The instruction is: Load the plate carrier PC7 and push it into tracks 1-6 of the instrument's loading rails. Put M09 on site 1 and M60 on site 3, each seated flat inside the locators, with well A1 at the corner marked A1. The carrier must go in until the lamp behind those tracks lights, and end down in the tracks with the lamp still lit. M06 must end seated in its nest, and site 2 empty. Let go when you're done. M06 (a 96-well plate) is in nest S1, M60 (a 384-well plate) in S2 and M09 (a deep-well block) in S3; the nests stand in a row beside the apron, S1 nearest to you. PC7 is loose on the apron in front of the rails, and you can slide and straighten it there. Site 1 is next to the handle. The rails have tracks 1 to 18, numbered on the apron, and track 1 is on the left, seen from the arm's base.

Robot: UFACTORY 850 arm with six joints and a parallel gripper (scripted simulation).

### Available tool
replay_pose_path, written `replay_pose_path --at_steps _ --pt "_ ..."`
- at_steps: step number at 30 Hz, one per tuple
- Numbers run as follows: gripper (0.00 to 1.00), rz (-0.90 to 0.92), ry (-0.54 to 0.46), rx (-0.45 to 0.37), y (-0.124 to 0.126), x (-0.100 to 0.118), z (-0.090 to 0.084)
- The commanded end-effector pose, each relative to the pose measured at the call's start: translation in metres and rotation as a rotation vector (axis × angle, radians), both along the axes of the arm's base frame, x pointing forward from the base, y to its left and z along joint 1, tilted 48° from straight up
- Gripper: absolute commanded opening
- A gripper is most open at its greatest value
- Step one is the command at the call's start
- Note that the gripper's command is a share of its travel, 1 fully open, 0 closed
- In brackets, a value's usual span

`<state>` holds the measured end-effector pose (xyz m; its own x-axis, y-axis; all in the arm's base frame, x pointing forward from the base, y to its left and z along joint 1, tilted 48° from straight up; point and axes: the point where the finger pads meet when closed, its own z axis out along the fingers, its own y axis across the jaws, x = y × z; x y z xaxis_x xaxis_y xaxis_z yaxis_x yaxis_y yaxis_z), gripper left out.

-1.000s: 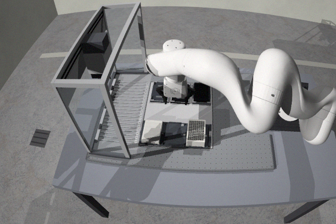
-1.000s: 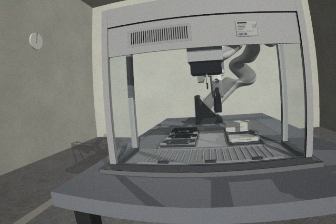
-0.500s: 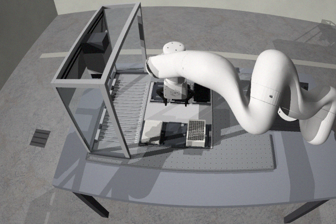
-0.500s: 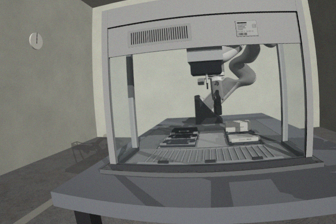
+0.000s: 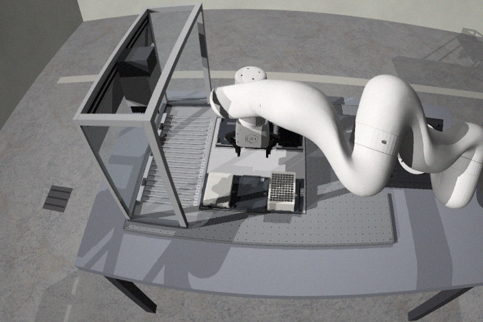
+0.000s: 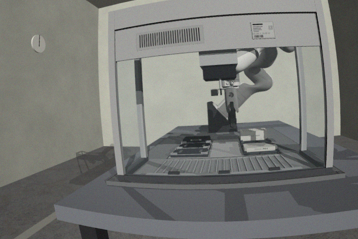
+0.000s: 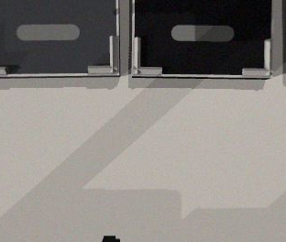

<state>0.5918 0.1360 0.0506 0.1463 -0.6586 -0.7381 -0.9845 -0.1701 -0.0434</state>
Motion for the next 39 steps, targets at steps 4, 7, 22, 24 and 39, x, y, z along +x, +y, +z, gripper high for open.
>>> replay_pose_path --at_steps 4,7,22,24,39 --pt "1.0 -0.001 -0.002 0.0 0.008 0.0 -0.007" --pt "1.0 -0.001 -0.002 0.0 0.012 -0.001 -0.011" --pt "1.0 -0.001 -0.002 0.0 0.028 -0.003 -0.025" --pt "1.0 -0.001 -0.002 0.0 0.03 -0.003 -0.027" --pt "1.0 -0.001 -0.002 0.0 0.045 -0.005 -0.041"
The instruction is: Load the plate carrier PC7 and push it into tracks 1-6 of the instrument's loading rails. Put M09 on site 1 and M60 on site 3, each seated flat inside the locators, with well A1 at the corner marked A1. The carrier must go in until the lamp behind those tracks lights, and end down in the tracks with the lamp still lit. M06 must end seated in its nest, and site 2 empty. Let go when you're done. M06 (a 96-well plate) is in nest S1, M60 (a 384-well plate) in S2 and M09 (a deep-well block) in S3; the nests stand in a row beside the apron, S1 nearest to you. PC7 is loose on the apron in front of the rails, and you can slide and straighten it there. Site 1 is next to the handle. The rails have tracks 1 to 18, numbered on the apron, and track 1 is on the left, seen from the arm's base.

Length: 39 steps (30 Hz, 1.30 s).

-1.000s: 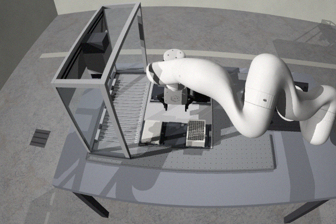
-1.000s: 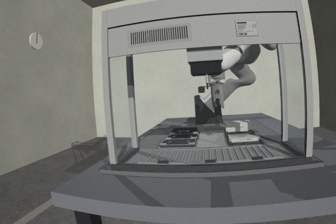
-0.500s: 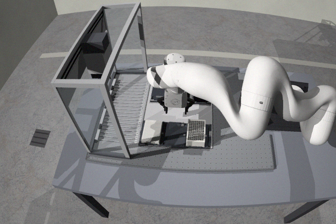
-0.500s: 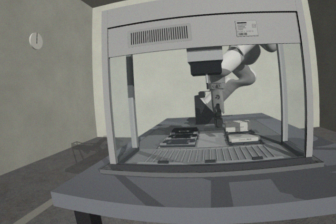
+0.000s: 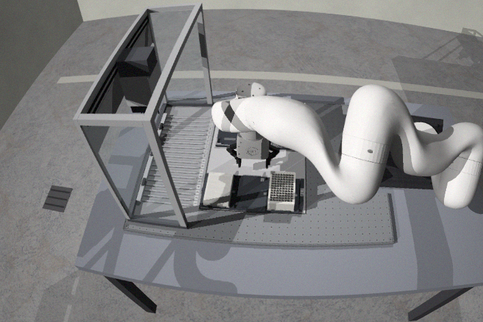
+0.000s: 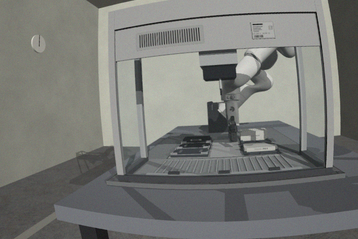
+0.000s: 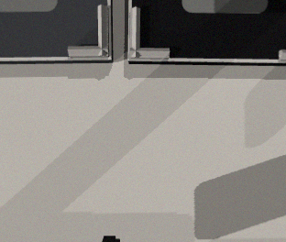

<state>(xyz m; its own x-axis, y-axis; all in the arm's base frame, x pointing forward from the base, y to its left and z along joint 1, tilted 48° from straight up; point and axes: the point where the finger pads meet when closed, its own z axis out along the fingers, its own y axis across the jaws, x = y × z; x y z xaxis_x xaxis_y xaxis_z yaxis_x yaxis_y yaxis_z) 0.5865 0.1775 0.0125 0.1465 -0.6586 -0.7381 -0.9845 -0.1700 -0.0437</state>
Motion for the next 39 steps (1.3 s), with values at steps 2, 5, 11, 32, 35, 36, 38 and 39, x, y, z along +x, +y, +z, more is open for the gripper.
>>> replay_pose_path --at_steps 2,5,11,32,35,36,38,39 --pt "1.0 -0.001 -0.002 0.0 0.003 0.001 -0.003" --pt "1.0 -0.001 -0.002 0.0 0.003 0.001 -0.003" --pt "1.0 -0.001 -0.002 0.0 0.003 0.001 -0.003" --pt "1.0 -0.001 -0.002 0.0 0.012 -0.001 -0.011" --pt "1.0 -0.001 -0.002 0.0 0.014 -0.001 -0.013" --pt "1.0 -0.001 -0.002 0.0 0.014 -0.001 -0.013" --pt "1.0 -0.001 -0.002 0.0 0.015 -0.001 -0.014" --pt "1.0 -0.001 -0.002 0.0 0.016 -0.001 -0.014"
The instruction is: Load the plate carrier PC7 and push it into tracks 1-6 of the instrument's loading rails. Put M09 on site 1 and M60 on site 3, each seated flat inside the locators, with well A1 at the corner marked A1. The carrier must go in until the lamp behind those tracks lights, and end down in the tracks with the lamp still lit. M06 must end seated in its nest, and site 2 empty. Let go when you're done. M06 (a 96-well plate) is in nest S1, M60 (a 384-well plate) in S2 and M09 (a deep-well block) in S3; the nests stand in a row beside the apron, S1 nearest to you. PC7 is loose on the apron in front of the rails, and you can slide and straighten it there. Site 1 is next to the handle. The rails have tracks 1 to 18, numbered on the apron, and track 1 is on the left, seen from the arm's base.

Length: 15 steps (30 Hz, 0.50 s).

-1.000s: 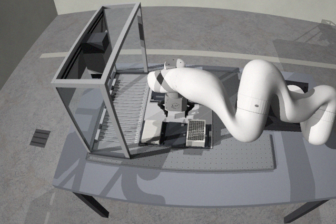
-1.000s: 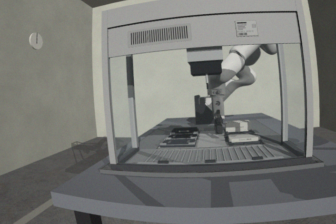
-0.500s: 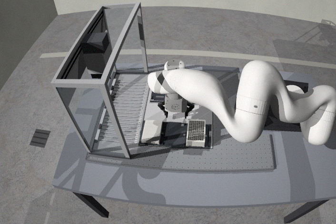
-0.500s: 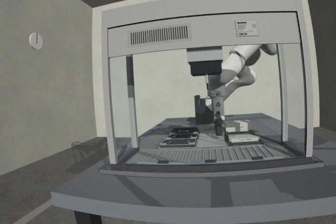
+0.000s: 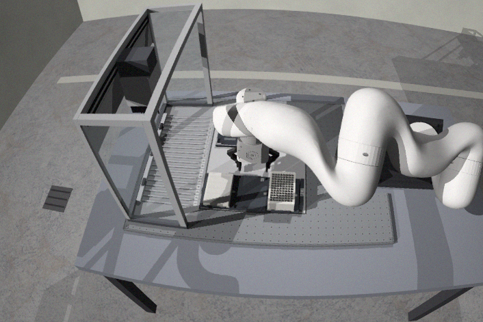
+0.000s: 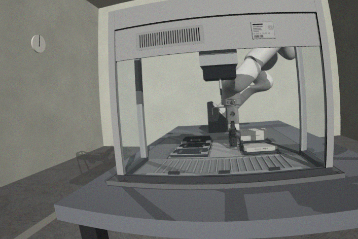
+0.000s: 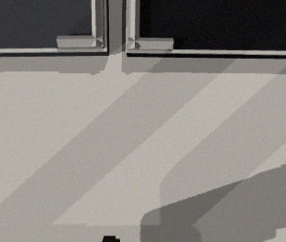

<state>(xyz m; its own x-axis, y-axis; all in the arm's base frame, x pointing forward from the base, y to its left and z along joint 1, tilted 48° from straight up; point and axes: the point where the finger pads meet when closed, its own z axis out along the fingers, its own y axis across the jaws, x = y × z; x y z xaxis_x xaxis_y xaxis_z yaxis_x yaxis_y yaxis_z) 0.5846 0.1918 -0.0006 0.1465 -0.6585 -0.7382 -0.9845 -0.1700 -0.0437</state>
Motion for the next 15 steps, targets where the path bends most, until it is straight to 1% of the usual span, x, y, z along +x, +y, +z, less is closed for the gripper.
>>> replay_pose_path --at_steps 1,15 --pt "1.0 -0.001 -0.002 0.0 0.002 0.0006 -0.0016" --pt "1.0 -0.001 -0.002 0.0 0.0035 0.0004 -0.003"
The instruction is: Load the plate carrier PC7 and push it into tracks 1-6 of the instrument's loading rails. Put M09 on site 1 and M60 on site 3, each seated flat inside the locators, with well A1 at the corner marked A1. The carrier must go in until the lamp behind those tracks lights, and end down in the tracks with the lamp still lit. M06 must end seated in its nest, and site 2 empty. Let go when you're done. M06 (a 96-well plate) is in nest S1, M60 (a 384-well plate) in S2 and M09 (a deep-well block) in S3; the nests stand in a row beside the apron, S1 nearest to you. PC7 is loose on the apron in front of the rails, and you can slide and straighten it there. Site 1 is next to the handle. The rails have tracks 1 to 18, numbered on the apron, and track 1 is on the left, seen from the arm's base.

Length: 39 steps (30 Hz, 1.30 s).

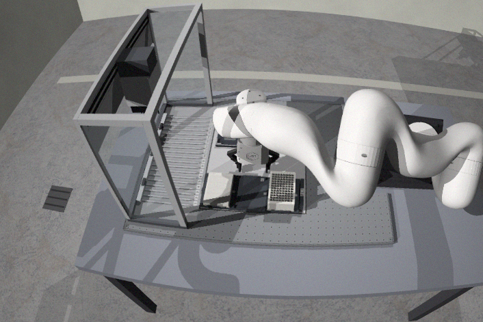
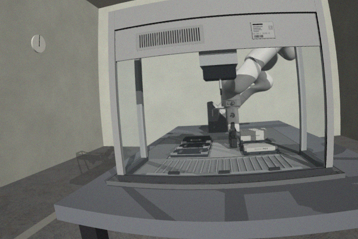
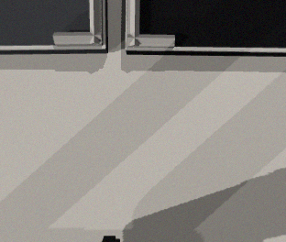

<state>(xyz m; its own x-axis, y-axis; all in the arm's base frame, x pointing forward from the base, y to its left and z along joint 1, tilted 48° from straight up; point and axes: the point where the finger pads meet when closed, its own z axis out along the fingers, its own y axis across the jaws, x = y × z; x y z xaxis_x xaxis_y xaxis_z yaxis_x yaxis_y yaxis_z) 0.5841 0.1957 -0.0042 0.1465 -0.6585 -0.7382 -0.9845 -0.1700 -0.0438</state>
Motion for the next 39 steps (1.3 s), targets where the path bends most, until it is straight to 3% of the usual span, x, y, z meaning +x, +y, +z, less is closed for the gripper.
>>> replay_pose_path --at_steps 1,39 --pt "1.0 -0.001 -0.002 0.0 0.0 0.001 0.001" --pt "1.0 -0.001 -0.002 0.0 0.011 -0.002 0.013"
